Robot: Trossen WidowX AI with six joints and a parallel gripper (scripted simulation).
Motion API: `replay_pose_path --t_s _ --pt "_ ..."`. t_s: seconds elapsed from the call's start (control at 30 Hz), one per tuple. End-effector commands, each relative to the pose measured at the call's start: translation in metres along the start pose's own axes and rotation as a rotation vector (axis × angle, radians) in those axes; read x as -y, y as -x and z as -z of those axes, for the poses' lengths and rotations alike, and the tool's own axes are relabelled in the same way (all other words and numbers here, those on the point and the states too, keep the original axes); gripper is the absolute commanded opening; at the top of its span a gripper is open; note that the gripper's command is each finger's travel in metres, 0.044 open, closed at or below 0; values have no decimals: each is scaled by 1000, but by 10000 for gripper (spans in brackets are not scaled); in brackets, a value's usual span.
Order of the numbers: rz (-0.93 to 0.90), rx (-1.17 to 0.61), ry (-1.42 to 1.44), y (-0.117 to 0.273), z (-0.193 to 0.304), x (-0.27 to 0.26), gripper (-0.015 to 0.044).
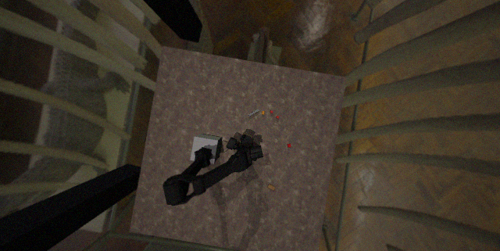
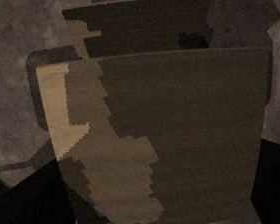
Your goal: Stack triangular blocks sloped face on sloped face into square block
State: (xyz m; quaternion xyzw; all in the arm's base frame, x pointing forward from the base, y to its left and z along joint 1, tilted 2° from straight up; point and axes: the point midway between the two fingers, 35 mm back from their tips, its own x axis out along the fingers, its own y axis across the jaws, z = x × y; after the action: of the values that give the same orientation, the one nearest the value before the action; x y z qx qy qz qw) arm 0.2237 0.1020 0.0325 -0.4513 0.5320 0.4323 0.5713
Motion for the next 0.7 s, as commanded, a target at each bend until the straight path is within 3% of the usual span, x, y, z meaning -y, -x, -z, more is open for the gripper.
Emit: replay_pose_path --t_s 0.0,0.67 --pt "-4 -5 0 -16 -6 -1 0" --pt "2 -4 -1 -19 -7 -2 0"
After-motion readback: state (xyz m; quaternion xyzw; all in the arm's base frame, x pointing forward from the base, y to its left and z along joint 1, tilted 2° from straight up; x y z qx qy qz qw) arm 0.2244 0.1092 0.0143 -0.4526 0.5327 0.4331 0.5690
